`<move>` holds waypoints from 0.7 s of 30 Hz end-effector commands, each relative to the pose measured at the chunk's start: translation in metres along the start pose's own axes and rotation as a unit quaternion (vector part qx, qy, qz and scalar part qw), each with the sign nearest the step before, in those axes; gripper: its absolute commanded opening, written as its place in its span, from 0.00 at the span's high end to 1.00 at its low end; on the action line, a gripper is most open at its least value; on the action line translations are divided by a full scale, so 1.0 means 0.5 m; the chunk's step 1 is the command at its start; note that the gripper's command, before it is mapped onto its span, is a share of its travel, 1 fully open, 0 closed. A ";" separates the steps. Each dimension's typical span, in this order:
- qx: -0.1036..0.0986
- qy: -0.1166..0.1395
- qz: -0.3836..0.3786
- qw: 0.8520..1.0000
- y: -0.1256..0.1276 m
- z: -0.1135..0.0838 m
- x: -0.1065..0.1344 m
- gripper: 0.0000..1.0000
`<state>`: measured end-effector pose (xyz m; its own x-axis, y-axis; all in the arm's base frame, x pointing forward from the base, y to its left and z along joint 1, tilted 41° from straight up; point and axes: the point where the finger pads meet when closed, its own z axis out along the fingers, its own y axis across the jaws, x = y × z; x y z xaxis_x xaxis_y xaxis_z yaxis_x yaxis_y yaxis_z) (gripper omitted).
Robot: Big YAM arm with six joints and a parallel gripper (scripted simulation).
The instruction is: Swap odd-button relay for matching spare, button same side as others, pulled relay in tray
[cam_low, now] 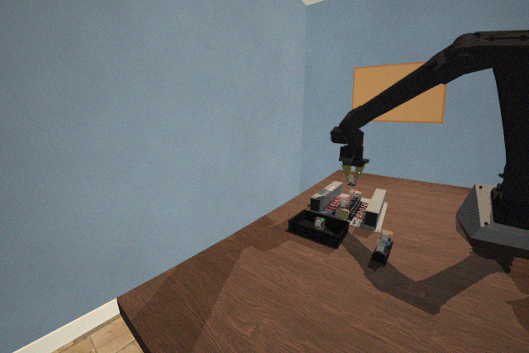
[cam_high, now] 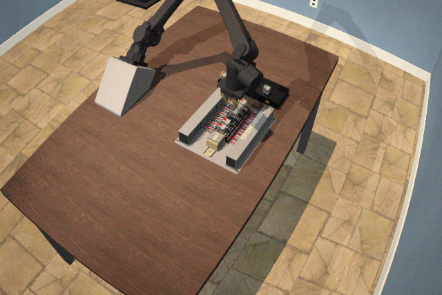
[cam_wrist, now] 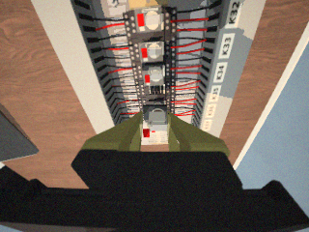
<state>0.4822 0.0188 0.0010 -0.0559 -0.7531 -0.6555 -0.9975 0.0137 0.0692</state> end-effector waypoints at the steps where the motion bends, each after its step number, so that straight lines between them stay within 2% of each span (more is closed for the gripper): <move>1: 0.008 0.002 -0.006 1.000 -0.007 -0.025 -0.015 1.00; 15: 0.007 0.002 -0.011 1.000 -0.006 -0.024 -0.015 1.00; 21: 0.007 0.002 -0.043 0.999 -0.006 -0.024 -0.015 1.00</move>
<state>0.4822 0.0187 0.0012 -0.0201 -0.7532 -0.6575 -0.9989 -0.0131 0.0455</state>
